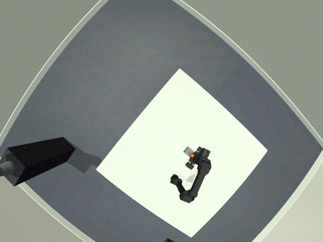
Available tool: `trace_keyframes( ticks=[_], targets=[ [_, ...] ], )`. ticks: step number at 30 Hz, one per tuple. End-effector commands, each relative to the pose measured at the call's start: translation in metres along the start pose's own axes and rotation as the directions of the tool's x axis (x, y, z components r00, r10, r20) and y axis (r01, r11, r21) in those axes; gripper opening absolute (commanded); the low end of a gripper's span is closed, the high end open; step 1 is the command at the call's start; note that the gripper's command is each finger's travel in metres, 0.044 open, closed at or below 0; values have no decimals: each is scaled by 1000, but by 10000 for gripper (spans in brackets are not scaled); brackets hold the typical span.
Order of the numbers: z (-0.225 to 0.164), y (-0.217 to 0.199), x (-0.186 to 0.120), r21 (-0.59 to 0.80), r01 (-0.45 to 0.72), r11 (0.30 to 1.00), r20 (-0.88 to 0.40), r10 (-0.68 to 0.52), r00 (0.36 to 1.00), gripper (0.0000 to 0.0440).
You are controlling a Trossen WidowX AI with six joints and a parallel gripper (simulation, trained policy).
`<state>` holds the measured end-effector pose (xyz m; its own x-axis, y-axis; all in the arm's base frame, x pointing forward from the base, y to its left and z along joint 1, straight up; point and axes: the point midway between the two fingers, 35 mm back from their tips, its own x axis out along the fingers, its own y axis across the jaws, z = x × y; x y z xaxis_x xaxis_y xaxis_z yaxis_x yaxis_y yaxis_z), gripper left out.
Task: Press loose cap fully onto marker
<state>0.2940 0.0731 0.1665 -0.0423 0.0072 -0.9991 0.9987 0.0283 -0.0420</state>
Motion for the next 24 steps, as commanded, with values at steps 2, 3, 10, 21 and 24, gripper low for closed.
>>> trace_keyframes(
  ticks=[2,3,10,21,24],
  targets=[
    [0,0,6,7,15,1000,1,-15,1000,23],
    [0,-1,8,8,18,1000,1,-18,1000,22],
    [0,-1,25,-3,48,999,-2,-48,999,16],
    [1,0,54,-38,80,996,-5,-80,997,10],
    [1,0,59,-50,82,995,-3,-82,997,12]
  ],
)
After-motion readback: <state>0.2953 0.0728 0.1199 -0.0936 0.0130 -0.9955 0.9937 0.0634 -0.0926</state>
